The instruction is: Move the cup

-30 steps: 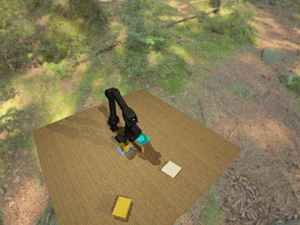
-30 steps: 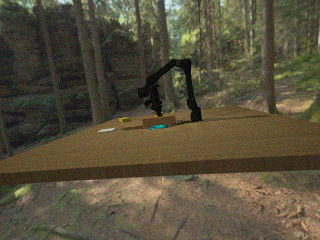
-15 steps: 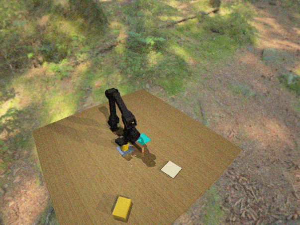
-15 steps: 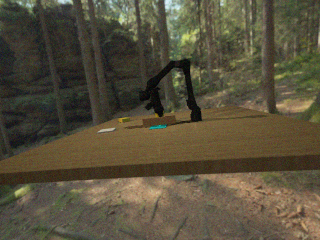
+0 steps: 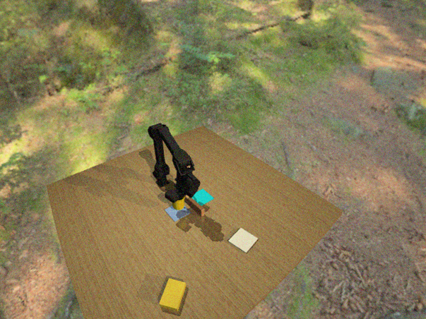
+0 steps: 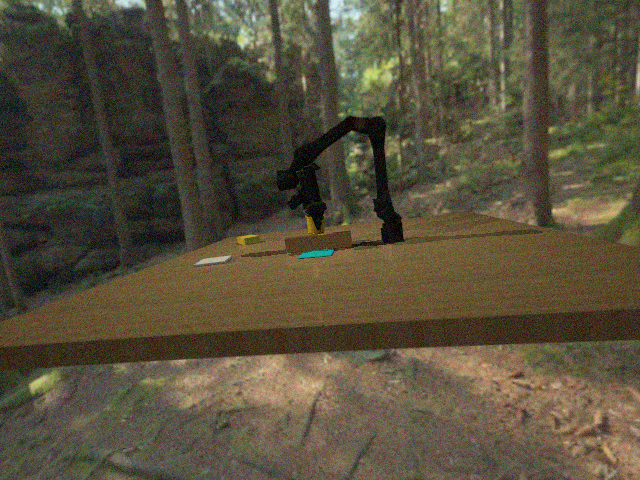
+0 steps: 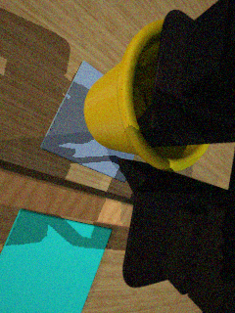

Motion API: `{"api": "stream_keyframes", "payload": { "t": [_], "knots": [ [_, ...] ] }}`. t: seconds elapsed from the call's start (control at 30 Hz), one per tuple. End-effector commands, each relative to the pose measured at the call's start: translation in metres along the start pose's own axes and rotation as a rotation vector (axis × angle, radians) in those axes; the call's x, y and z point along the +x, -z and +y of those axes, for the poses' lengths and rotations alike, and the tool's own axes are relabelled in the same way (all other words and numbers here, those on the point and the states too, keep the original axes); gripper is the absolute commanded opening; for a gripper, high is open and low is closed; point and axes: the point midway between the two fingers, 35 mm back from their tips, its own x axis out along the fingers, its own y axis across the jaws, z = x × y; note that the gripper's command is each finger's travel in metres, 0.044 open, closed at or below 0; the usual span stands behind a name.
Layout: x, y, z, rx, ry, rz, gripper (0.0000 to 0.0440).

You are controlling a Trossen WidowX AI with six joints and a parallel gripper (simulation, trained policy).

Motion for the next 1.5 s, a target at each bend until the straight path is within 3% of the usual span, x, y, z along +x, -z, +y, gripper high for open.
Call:
{"api": "stream_keyframes", "payload": {
  "t": [0.0,0.67,1.47],
  "knots": [
    [-0.006,-0.003,0.004,-0.013,-0.004,-0.014,0.0032],
    [-0.035,-0.025,0.046,-0.098,0.011,-0.12,0.0009],
    [-0.024,-0.036,0.118,-0.197,0.001,-0.21,0.0]
  ]
}}
